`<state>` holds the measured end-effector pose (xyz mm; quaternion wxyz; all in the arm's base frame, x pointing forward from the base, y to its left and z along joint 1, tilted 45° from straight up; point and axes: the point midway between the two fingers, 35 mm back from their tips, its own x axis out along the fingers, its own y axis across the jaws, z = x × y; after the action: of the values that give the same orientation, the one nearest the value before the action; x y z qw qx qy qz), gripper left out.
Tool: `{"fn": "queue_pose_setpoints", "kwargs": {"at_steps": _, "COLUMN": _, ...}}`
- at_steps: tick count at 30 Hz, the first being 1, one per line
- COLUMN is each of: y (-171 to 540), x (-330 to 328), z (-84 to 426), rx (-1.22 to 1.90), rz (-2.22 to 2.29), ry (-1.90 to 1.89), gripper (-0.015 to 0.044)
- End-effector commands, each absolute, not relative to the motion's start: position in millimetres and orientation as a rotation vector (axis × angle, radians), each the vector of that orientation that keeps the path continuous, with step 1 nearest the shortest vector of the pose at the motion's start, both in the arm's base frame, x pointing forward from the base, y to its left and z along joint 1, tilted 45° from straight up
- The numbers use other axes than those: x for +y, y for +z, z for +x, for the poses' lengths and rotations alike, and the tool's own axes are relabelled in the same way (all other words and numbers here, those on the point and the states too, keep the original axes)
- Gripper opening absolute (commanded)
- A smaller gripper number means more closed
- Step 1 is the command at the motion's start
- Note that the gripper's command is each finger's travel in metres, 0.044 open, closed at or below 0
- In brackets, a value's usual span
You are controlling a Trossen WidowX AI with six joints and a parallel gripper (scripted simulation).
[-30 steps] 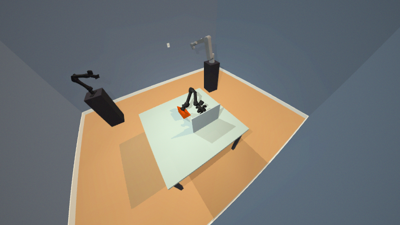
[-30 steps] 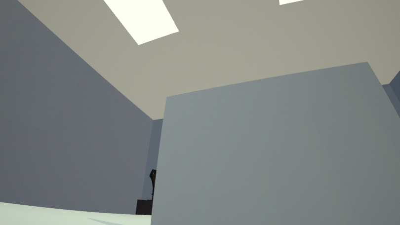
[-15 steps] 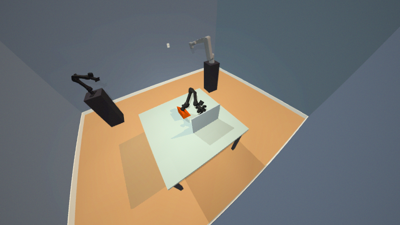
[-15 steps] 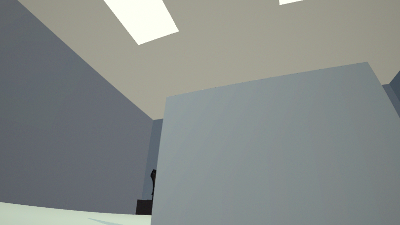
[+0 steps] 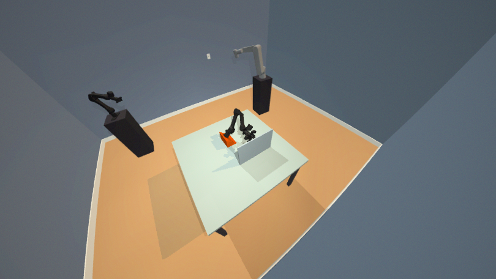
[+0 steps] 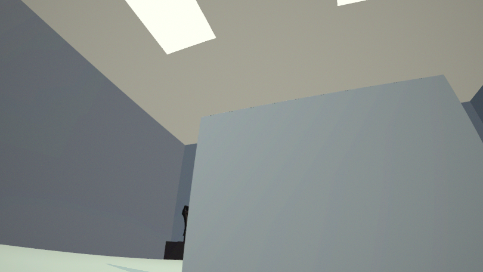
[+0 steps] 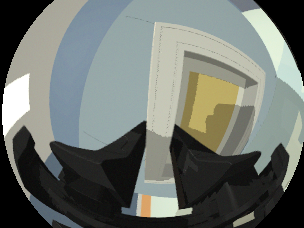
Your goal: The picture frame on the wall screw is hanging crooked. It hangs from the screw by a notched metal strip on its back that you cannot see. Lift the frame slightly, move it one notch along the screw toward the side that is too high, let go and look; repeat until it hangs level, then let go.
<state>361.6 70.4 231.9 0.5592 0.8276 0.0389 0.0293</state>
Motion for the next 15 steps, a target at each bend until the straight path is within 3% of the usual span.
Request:
{"fn": "queue_pose_setpoints", "kwargs": {"at_steps": 1, "y": 238.0, "x": 68.3, "z": 362.1, "rx": 0.077, "rz": 1.959, "ry": 0.078, "gripper": 0.0000}}
{"fn": "queue_pose_setpoints", "kwargs": {"at_steps": 15, "y": 239.7, "x": 67.7, "z": 362.1, "rx": 0.077, "rz": 1.959, "ry": 0.078, "gripper": 0.0000}}
